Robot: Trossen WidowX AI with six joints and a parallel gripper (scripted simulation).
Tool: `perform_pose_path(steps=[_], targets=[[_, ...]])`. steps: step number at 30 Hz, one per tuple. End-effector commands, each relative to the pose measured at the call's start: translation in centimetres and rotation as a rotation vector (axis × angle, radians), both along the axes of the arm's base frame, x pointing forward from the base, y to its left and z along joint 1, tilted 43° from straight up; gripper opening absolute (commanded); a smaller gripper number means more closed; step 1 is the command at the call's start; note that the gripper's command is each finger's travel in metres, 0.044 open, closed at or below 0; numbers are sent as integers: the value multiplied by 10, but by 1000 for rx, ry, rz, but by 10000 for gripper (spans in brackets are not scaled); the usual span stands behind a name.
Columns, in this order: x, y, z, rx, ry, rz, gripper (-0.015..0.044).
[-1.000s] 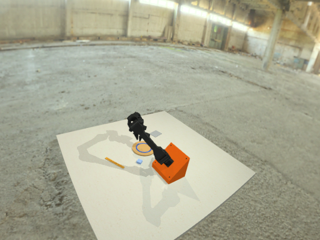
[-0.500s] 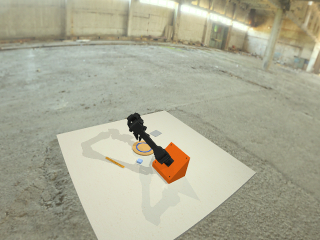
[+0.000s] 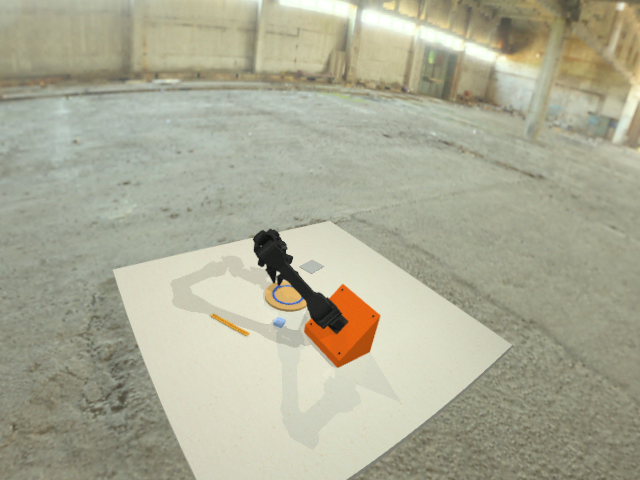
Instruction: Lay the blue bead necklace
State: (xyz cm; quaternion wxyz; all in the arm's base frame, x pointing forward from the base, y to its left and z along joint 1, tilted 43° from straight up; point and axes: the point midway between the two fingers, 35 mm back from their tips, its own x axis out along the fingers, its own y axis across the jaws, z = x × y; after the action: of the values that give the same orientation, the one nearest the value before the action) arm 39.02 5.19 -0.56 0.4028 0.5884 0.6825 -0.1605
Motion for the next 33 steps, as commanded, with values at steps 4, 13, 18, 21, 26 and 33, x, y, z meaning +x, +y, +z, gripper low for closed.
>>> perform_pose_path(steps=[4,13,18,21,26,33], targets=[[-4,8,-10,6,19,3,120],[-3,7,-8,2,11,3,67],[-3,7,-8,2,11,3,0],[-3,7,-8,2,11,3,0],[-3,7,-8,2,11,3,0],[-3,7,-8,2,11,3,0]])
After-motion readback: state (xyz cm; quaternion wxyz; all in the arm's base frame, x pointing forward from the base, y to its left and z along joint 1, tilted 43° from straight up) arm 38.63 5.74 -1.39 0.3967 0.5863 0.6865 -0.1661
